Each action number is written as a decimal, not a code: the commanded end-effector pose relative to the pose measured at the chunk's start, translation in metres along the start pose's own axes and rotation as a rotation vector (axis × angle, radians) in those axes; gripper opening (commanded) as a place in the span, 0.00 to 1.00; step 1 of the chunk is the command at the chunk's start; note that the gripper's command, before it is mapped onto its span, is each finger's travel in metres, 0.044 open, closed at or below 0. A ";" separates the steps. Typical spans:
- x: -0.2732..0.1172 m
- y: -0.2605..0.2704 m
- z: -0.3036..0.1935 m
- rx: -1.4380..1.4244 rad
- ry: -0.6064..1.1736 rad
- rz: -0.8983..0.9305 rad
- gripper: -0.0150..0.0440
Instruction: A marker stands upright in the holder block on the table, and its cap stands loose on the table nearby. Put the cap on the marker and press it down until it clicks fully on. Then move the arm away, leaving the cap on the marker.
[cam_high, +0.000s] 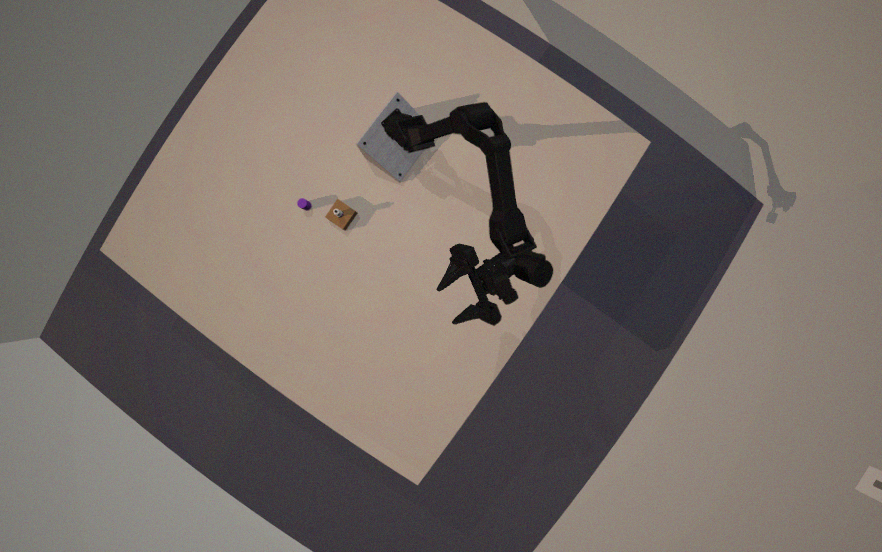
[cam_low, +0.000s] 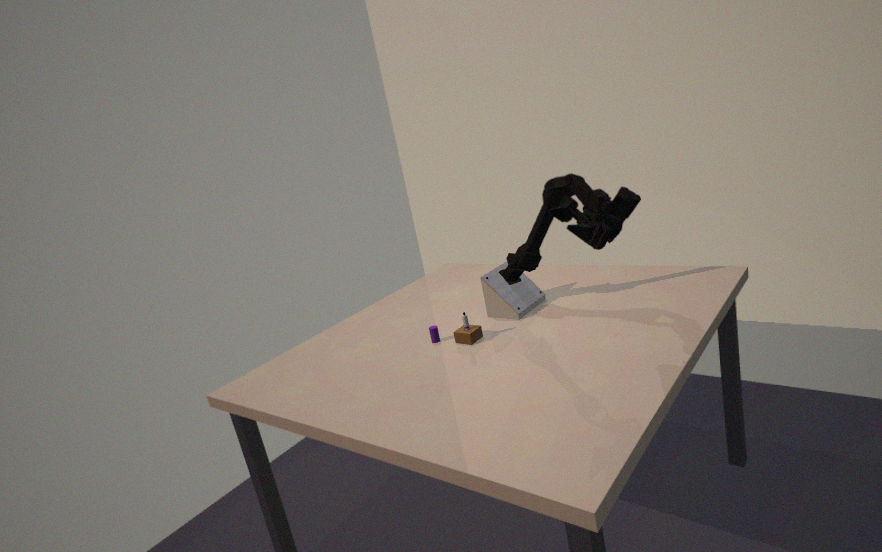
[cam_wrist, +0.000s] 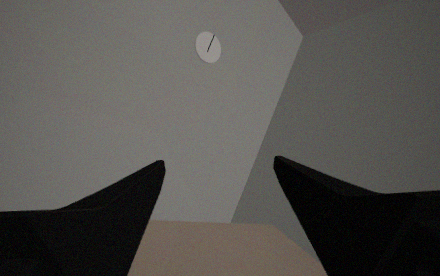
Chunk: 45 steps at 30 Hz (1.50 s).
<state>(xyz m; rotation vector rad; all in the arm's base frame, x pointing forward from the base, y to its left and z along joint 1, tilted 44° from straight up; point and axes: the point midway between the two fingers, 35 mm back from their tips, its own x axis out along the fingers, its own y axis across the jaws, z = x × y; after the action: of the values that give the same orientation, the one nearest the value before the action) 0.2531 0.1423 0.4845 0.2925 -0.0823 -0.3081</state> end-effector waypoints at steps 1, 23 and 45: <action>0.001 0.001 -0.001 -0.007 0.001 0.001 0.89; 0.176 -0.049 -0.252 -0.636 0.649 0.002 0.67; 0.136 -0.286 -0.459 0.504 1.947 -0.047 0.67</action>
<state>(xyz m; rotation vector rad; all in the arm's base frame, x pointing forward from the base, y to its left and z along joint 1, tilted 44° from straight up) 0.3725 -0.0230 -0.0199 0.7173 1.7361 0.0396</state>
